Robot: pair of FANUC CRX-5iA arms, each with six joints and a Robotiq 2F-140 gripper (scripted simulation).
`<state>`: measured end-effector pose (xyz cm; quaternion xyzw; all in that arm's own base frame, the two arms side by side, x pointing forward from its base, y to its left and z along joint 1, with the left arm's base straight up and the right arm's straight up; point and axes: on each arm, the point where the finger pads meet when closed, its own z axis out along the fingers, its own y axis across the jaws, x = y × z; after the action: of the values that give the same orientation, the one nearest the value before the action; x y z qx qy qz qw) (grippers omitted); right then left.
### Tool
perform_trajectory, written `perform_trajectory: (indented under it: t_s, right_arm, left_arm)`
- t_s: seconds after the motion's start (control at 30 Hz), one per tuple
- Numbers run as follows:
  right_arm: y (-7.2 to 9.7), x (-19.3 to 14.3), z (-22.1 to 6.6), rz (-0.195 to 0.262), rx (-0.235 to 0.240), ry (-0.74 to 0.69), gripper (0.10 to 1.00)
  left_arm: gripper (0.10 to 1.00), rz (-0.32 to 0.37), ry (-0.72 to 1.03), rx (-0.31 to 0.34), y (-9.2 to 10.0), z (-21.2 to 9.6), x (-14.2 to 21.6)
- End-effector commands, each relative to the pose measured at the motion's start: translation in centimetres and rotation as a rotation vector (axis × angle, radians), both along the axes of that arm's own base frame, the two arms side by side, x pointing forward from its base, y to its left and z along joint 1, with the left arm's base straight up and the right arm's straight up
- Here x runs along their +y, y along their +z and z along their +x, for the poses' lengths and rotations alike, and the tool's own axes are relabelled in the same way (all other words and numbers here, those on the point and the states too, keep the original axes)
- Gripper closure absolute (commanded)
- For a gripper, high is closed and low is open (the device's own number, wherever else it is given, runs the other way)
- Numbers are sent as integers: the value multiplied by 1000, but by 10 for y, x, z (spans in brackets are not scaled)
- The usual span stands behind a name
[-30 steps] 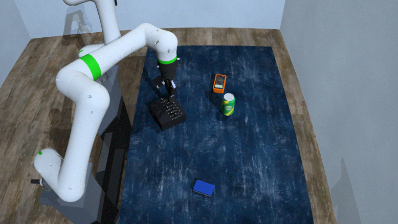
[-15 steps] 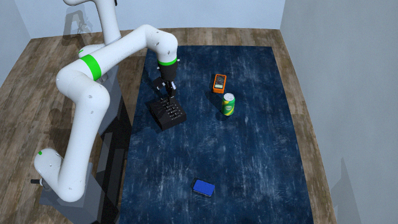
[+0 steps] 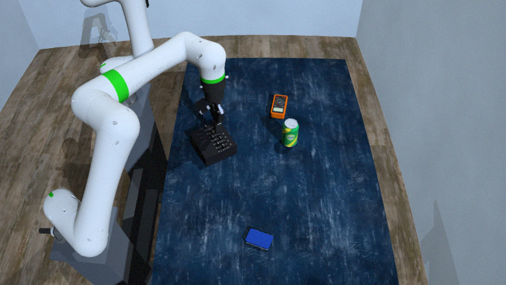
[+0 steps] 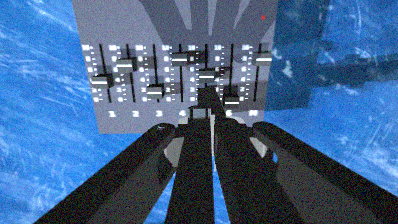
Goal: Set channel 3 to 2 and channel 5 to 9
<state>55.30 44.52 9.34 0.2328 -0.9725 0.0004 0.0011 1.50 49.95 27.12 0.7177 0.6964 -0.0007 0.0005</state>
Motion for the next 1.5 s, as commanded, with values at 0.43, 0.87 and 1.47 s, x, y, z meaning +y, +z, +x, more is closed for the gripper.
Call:
perform_trajectory:
  t_s: [0.43, 0.87, 1.47]
  right_arm:
    - [1, 0, 0, 1, -2, 0, 999]
    - [1, -2, -3, 1, -2, 0, 999]
    - [1, -6, -12, 1, -2, 0, 999]
  left_arm:
    - [98, 2, 0, 0, 1, 0, 0]
    - [98, 2, 0, 0, 1, 0, 0]
    - [98, 2, 0, 0, 1, 0, 0]
